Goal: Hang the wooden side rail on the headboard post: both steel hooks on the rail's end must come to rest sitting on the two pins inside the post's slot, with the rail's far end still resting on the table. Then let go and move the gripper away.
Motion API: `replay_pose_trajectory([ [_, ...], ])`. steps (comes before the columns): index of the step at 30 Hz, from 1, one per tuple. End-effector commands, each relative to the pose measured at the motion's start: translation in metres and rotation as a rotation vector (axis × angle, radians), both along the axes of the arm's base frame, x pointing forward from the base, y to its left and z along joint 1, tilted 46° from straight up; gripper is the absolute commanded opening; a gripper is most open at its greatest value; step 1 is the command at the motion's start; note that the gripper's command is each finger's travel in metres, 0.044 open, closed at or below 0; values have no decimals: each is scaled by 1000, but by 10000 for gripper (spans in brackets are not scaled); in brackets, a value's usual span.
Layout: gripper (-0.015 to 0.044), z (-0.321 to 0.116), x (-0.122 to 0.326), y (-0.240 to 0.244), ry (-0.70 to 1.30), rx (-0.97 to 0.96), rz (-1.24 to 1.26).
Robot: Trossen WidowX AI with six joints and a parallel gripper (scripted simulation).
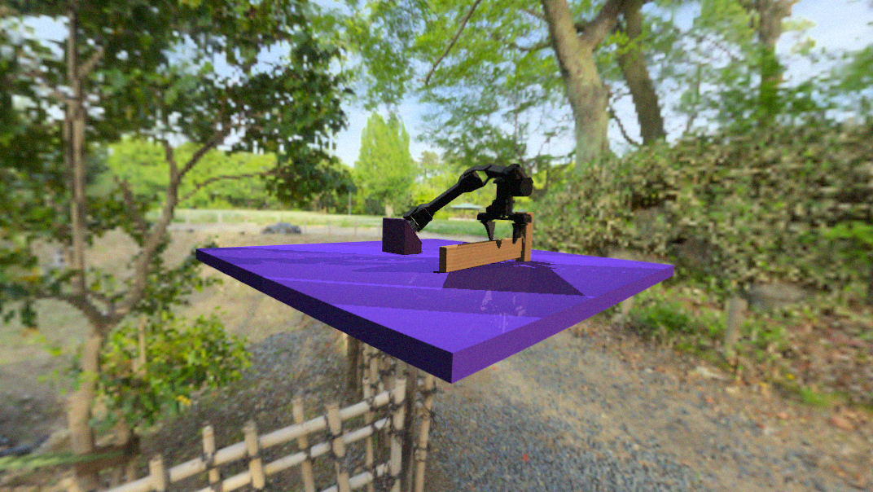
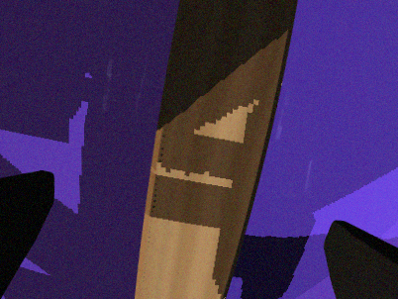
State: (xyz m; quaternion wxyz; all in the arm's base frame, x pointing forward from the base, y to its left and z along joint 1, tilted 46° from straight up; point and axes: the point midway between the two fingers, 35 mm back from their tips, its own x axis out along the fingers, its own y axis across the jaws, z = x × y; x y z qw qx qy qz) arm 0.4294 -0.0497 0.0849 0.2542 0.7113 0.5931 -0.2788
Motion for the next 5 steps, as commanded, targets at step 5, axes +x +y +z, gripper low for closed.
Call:
replay_pose_trajectory([
  [5, 440, 0, 0, -1, 1, 1, -3],
])
